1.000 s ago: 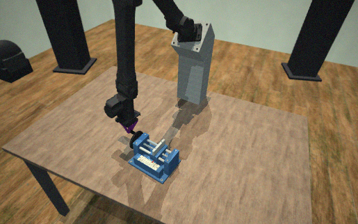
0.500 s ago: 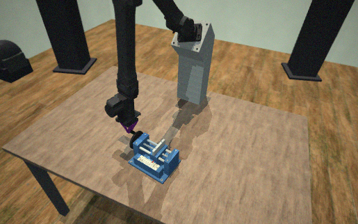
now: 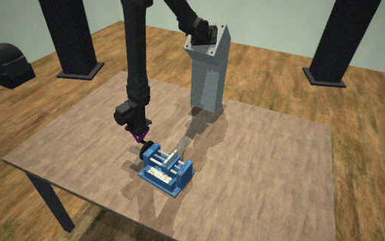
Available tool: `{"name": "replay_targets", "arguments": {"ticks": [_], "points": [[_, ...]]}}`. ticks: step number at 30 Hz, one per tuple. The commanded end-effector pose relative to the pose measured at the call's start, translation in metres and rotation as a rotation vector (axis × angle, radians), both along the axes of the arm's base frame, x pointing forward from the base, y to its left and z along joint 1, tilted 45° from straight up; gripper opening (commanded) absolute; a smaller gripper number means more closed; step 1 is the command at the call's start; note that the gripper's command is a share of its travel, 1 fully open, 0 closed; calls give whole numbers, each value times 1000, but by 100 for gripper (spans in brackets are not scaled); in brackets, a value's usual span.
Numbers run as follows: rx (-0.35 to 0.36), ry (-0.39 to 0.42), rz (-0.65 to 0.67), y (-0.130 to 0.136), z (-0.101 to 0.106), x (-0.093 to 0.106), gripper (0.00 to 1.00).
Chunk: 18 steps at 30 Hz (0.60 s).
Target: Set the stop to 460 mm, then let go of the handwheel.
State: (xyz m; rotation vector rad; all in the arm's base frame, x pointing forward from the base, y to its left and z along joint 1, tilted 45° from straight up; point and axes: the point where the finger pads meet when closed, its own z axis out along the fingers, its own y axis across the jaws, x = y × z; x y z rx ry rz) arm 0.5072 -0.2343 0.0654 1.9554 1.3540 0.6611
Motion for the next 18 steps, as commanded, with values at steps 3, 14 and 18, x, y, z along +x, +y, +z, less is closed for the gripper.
{"name": "replay_targets", "arguments": {"ticks": [3, 14, 18], "points": [[43, 92, -3, 11, -49, -33, 6], [40, 85, -2, 11, -52, -30, 6], [38, 79, 1, 13, -56, -26, 6]]}}
